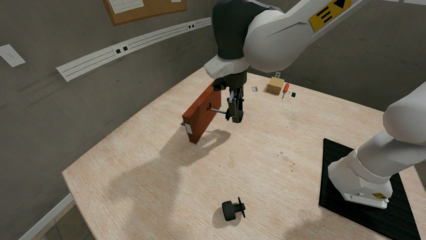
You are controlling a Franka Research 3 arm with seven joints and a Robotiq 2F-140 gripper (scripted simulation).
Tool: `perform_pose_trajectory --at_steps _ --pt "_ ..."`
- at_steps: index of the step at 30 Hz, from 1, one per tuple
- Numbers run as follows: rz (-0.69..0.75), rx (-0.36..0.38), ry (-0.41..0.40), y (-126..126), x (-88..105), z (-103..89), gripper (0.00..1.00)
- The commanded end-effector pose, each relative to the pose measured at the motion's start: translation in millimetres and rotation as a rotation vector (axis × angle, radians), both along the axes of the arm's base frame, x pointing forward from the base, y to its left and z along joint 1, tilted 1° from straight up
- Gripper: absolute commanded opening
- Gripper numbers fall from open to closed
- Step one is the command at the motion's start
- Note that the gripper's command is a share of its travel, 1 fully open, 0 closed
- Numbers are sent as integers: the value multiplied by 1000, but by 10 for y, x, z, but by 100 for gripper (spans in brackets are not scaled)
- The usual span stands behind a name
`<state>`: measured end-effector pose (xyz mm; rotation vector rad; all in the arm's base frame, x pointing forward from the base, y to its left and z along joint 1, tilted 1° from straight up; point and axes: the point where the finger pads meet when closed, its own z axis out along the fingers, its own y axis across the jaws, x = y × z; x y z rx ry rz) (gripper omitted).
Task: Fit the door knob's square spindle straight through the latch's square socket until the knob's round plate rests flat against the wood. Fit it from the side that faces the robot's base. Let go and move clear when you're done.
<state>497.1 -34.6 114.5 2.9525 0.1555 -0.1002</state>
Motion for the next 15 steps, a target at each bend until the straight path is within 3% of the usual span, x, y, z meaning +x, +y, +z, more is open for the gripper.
perform_pose_trajectory --at_steps 1,15 --pt "-56 -10 -14 -4 26 11 42" --pt "-63 -10 -12 -3 39 9 42"
